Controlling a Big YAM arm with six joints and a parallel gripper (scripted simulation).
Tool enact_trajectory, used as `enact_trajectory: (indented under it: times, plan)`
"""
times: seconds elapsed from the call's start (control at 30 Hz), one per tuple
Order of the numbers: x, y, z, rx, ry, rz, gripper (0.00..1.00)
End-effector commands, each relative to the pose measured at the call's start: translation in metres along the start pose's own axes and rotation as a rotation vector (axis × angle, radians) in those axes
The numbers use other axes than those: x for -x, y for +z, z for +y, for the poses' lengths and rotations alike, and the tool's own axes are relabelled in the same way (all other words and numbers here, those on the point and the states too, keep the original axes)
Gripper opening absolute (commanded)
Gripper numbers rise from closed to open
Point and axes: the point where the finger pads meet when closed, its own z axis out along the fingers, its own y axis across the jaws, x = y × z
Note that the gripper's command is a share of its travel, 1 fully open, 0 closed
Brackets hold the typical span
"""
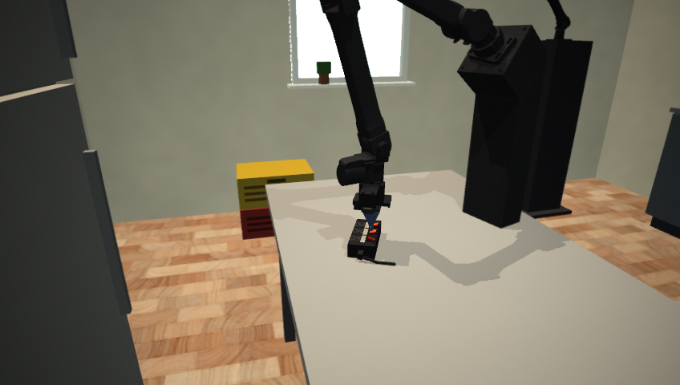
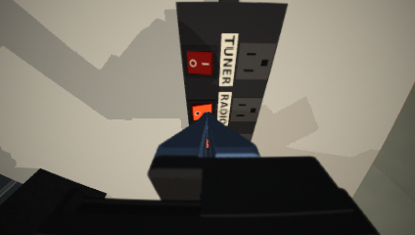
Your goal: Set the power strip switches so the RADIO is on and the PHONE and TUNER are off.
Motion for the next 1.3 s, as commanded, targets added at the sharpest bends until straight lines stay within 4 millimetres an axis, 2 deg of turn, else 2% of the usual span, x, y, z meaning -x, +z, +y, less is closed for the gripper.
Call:
enact_trajectory:
  times: [0.0, 0.47, 0.57, 0.93, 1.03, 1.07, 1.1, 1.27]
  plan:
    - [0.000, 0.007, -0.001, -0.005, 0.000, -0.007, 0.00]
    - [-0.001, 0.005, -0.001, -0.004, 0.000, -0.005, 0.00]
    - [-0.001, -0.013, -0.002, -0.005, 0.000, -0.004, 0.00]
    - [-0.006, -0.045, -0.002, -0.001, 0.001, 0.007, 0.00]
    - [-0.006, -0.047, -0.002, -0.001, 0.001, 0.007, 0.00]
    - [-0.017, -0.039, 0.010, 0.025, 0.006, 0.027, 0.00]
    - [-0.018, -0.040, 0.012, 0.028, 0.006, 0.030, 0.00]
    - [-0.008, -0.042, -0.001, 0.003, 0.003, 0.010, 0.00]
